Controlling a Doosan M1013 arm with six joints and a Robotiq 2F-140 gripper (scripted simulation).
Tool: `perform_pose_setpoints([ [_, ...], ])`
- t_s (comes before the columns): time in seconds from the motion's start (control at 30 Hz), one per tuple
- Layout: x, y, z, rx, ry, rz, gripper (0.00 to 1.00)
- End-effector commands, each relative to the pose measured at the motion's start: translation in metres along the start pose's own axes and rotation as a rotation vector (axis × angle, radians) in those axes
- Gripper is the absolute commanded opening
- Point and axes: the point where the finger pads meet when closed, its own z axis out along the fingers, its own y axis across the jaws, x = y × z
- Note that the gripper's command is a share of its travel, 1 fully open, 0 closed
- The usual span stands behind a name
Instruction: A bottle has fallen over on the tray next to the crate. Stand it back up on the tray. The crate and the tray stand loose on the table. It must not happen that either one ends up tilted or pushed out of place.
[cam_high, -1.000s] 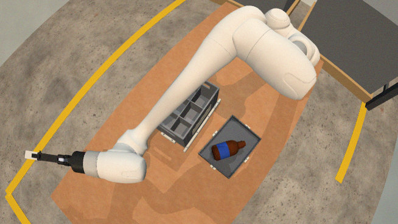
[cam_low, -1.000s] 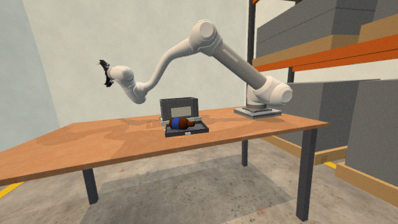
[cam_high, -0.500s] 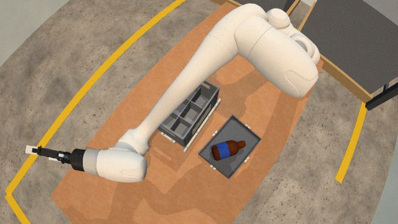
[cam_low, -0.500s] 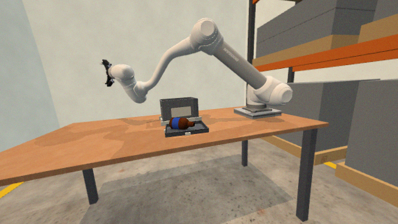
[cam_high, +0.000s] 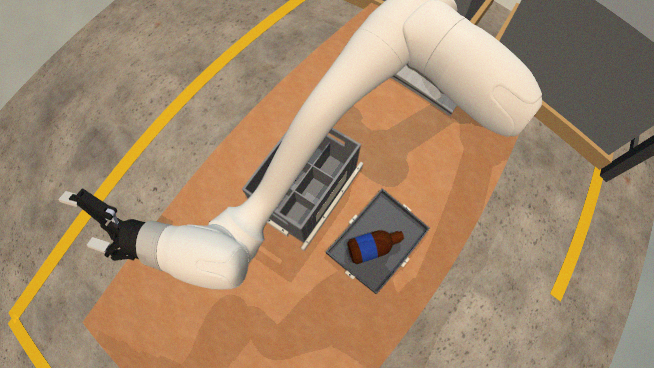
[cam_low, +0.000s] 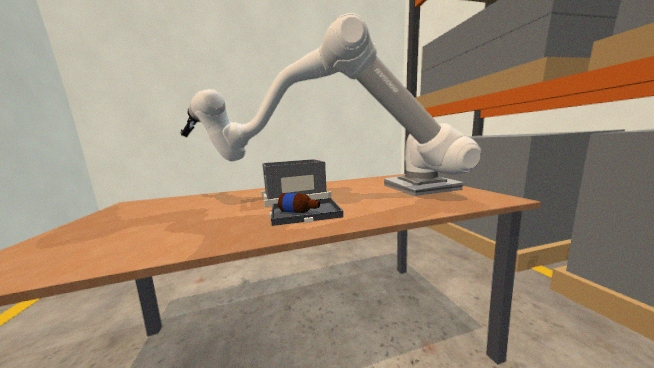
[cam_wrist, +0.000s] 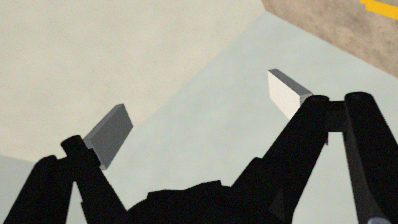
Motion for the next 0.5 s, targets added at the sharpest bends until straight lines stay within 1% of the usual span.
perform_pose_setpoints([
  [0.0,0.022,-0.01,-0.009,-0.026,0.059,0.162,1.0],
  [0.03,0.023,-0.011,-0.009,-0.026,0.062,0.168,1.0],
  [0.07,0.033,-0.014,-0.014,-0.035,0.091,0.238,1.0],
  [0.2,0.053,-0.021,-0.024,-0.049,0.153,0.382,1.0],
  [0.27,0.053,-0.021,-0.024,-0.049,0.153,0.382,1.0],
  [0.3,0.068,-0.025,-0.033,-0.056,0.204,0.493,1.0],
  [0.33,0.069,-0.026,-0.033,-0.056,0.205,0.497,1.0],
  [0.47,0.091,-0.031,-0.049,-0.06,0.283,0.658,1.0],
])
